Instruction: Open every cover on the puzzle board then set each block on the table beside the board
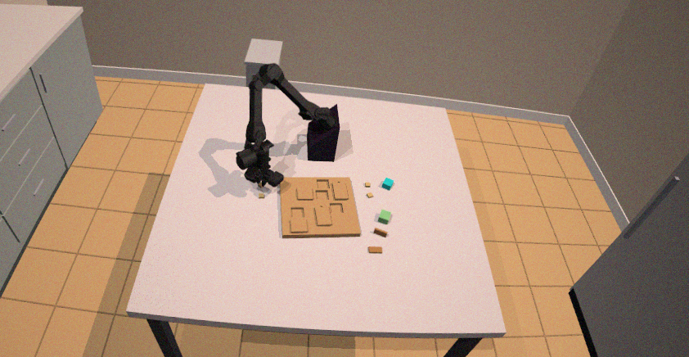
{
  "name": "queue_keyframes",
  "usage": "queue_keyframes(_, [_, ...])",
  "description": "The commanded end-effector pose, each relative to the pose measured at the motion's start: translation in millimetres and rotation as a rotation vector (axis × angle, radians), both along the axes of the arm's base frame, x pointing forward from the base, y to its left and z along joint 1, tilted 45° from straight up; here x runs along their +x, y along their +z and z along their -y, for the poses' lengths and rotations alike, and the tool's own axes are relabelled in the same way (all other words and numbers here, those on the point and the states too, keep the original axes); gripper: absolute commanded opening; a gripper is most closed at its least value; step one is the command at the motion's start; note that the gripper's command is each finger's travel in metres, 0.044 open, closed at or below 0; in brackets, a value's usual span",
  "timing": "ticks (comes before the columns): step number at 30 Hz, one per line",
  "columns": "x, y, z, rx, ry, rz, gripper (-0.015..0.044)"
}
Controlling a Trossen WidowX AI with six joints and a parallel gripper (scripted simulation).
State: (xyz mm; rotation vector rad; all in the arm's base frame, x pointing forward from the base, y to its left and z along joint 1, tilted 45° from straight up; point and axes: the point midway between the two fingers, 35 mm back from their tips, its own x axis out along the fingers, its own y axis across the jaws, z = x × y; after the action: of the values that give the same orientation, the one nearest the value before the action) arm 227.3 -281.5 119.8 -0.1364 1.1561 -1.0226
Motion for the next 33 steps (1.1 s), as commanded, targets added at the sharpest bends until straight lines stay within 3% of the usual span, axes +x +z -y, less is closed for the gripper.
queue_keyframes(1, [0, 1, 0, -0.001, 0.000, 0.001, 0.0159])
queue_keyframes(12, [0, 2, -2, 0.000, 0.000, 0.001, 0.0440])
queue_keyframes(33, [-1, 46, -51, 0.007, 0.006, -0.002, 0.0440])
